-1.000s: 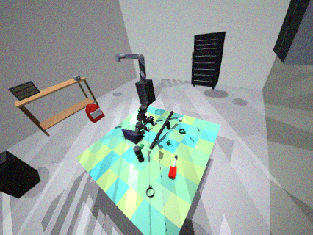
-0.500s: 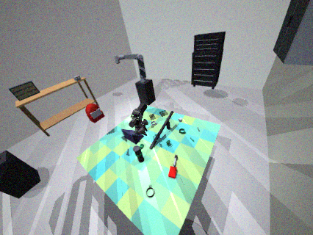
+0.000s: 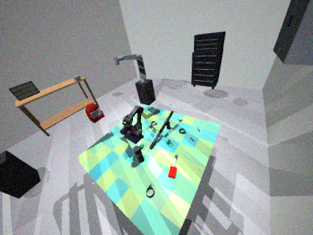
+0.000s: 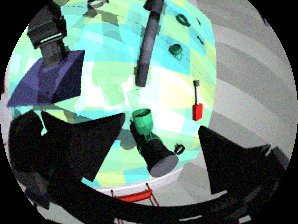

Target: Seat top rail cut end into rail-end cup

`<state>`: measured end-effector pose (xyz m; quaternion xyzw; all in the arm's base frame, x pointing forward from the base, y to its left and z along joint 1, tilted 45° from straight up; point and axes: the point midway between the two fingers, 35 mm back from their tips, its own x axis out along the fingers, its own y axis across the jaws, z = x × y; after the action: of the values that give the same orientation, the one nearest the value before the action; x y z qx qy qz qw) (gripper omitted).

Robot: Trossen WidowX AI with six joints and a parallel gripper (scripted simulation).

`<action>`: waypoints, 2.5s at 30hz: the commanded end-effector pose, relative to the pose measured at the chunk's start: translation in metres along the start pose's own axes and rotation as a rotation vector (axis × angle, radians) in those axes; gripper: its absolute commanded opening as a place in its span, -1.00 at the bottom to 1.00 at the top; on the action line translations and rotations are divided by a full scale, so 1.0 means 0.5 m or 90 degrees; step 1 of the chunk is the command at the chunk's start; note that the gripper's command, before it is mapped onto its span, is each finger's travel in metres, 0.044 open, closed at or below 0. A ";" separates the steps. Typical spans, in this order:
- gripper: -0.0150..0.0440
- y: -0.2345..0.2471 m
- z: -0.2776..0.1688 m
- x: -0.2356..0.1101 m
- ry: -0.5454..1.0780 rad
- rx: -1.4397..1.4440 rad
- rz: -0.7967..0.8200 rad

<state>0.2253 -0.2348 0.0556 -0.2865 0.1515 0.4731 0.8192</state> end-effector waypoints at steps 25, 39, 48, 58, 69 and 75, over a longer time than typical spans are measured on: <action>1.00 0.075 -0.071 0.093 -0.021 -0.194 -0.005; 1.00 0.073 -0.072 0.138 -0.015 -0.199 -0.003; 1.00 0.072 -0.072 0.168 -0.012 -0.203 -0.002; 1.00 0.073 -0.069 0.201 -0.011 -0.208 -0.001; 0.82 0.074 -0.065 0.228 -0.011 -0.213 -0.001; 0.29 0.074 -0.065 0.228 -0.011 -0.213 -0.001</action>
<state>0.2516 -0.1625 -0.0416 -0.4167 0.0638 0.4948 0.7599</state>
